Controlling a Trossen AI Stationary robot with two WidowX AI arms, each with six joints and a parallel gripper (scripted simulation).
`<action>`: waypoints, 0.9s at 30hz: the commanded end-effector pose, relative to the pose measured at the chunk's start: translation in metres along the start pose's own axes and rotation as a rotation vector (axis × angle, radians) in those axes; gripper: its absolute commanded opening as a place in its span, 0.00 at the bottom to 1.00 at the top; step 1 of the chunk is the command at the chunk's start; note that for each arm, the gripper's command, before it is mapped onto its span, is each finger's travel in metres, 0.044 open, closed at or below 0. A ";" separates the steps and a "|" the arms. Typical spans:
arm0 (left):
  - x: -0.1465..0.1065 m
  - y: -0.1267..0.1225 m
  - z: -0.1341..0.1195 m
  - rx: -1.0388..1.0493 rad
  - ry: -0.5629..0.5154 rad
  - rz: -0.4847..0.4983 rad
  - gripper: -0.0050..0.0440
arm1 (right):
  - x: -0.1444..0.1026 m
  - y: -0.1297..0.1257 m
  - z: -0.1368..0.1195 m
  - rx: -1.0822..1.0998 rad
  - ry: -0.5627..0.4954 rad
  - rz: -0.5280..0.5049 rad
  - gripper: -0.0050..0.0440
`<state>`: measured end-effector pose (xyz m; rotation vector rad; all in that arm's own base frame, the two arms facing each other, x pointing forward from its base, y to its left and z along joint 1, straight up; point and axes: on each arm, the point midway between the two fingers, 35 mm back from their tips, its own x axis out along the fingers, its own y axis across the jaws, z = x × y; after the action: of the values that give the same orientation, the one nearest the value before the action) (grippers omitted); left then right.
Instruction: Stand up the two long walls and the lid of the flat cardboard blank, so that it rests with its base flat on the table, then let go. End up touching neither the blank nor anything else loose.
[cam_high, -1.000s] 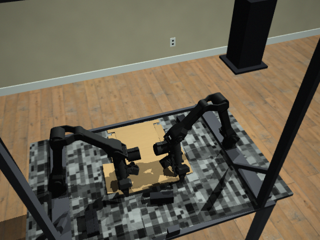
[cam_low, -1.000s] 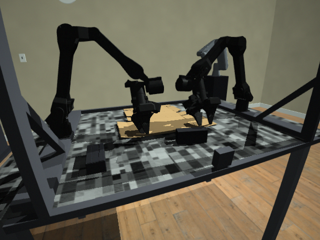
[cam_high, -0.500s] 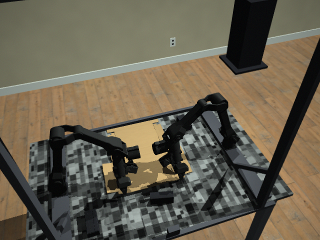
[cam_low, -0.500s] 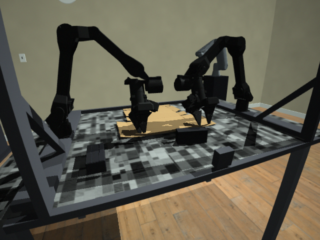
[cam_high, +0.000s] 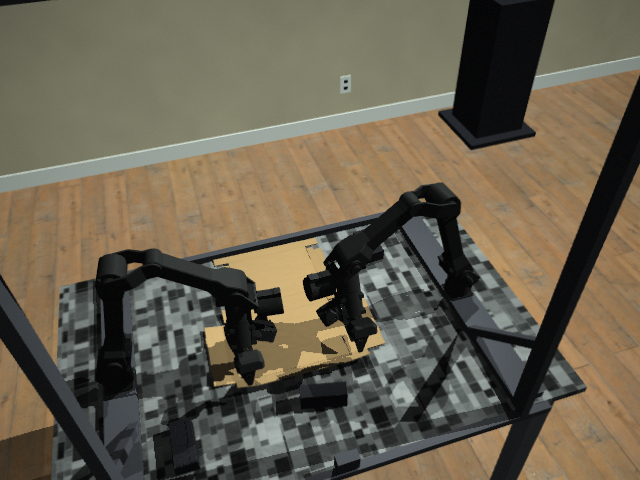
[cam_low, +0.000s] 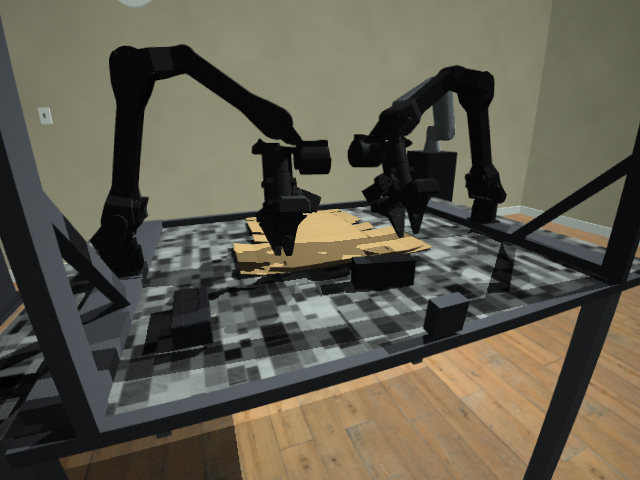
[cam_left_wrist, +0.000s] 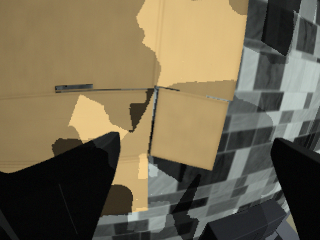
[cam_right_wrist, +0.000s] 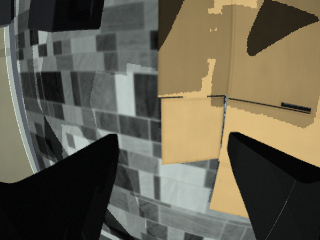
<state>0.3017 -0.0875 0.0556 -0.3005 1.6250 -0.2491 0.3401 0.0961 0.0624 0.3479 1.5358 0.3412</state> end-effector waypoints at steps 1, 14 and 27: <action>0.004 -0.009 0.007 -0.029 0.063 0.216 0.91 | -0.011 0.004 0.004 -0.019 -0.029 -0.002 0.52; 0.000 -0.037 0.026 -0.013 0.011 0.823 0.91 | -0.011 0.004 0.004 -0.019 -0.029 -0.002 0.52; -0.009 -0.055 0.030 0.043 -0.066 1.040 0.91 | -0.011 0.004 0.004 -0.019 -0.029 -0.002 0.52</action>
<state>0.3304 -0.1349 0.0734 0.5731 1.5291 0.4934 0.3408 0.0962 0.0649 0.3475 1.5325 0.3418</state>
